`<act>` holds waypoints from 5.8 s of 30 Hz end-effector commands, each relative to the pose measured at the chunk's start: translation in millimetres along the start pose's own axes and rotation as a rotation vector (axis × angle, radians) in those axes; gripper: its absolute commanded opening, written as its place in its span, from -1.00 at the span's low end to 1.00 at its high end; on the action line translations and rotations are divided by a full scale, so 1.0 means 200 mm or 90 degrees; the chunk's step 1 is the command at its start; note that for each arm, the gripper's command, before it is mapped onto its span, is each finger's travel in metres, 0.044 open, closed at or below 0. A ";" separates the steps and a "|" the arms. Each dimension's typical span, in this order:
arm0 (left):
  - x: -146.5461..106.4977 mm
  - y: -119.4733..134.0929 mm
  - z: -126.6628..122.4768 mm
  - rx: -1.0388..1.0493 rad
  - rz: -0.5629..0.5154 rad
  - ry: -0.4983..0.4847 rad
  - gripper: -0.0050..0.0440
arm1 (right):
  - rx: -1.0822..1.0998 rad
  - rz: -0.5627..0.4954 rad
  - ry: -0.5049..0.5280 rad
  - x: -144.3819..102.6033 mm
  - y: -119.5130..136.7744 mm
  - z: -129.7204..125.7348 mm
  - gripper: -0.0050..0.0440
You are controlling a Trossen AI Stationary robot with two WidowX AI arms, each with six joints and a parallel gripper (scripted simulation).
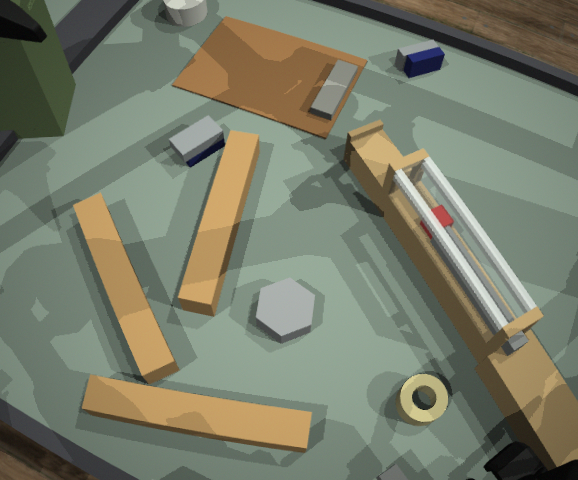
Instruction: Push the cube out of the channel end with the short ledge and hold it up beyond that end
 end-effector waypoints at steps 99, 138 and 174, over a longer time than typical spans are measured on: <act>-0.01 -0.02 0.00 0.002 -0.011 -0.001 0.84 | 0.072 -0.005 0.035 -0.27 0.01 0.84 -0.80; -0.01 -0.02 0.00 0.002 -0.011 -0.001 0.84 | 0.074 -0.003 0.019 -0.14 0.01 0.86 -0.80; -0.01 -0.02 0.00 0.002 -0.011 -0.001 0.84 | 0.072 -0.003 0.017 -0.09 0.11 0.87 -0.80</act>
Point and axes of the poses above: on each arm, the point midway between the two fingers, 35 mm back from their tips, its own x axis out along the fingers, its own z axis across the jaws, y = z × x, the point moved 9 cm from there along -x, back along the fingers, and after that the axes turned 1 degree about -x, right-handed, at the moved point
